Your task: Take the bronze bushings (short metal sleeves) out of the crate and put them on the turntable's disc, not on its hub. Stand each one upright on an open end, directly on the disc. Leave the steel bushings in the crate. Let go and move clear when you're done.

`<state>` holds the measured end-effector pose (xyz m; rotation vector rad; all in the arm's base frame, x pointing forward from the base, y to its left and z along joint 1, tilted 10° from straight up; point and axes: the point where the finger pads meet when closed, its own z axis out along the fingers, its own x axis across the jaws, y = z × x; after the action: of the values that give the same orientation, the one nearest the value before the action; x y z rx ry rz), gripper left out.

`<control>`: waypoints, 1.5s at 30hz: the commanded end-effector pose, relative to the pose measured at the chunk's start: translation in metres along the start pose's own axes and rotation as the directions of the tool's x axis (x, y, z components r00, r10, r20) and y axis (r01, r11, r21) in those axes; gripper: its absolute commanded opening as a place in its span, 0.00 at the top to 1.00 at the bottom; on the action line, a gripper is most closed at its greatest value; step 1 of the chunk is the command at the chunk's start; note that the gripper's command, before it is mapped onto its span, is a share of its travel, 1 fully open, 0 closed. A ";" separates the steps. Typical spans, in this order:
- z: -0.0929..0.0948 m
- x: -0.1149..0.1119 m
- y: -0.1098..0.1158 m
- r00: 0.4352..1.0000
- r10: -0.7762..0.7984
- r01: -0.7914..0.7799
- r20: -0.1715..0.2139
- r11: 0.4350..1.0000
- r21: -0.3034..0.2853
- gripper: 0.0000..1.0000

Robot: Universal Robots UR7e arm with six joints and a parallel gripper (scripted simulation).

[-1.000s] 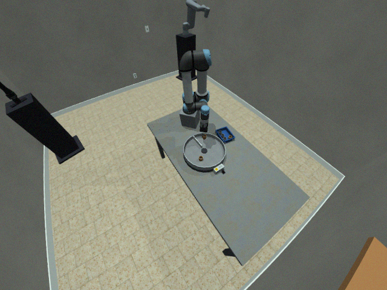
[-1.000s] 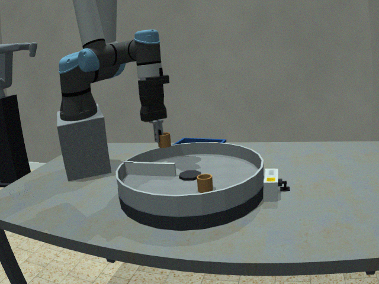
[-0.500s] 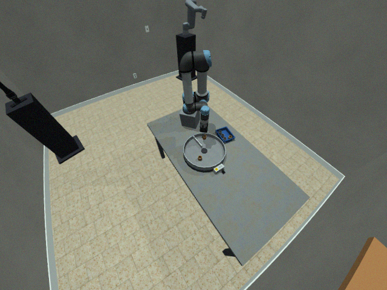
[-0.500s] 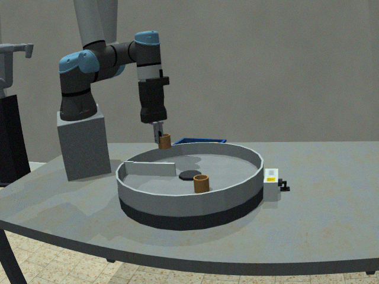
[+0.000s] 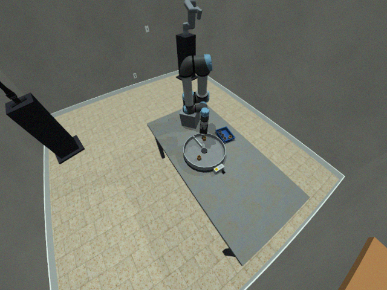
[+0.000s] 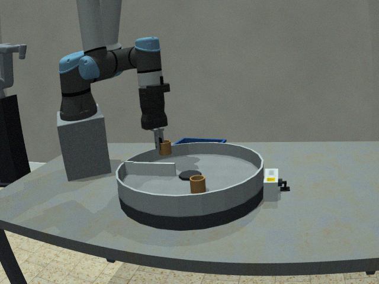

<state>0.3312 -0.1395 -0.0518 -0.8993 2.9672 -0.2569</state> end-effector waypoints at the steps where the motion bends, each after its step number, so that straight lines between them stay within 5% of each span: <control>1: 0.002 0.000 0.000 1.000 0.000 0.000 0.001 1.000 0.002 1.00; 45: 0.010 0.000 -0.001 1.000 0.000 0.000 0.001 1.000 0.002 1.00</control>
<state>0.3317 -0.1404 -0.0569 -0.8992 2.9666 -0.2582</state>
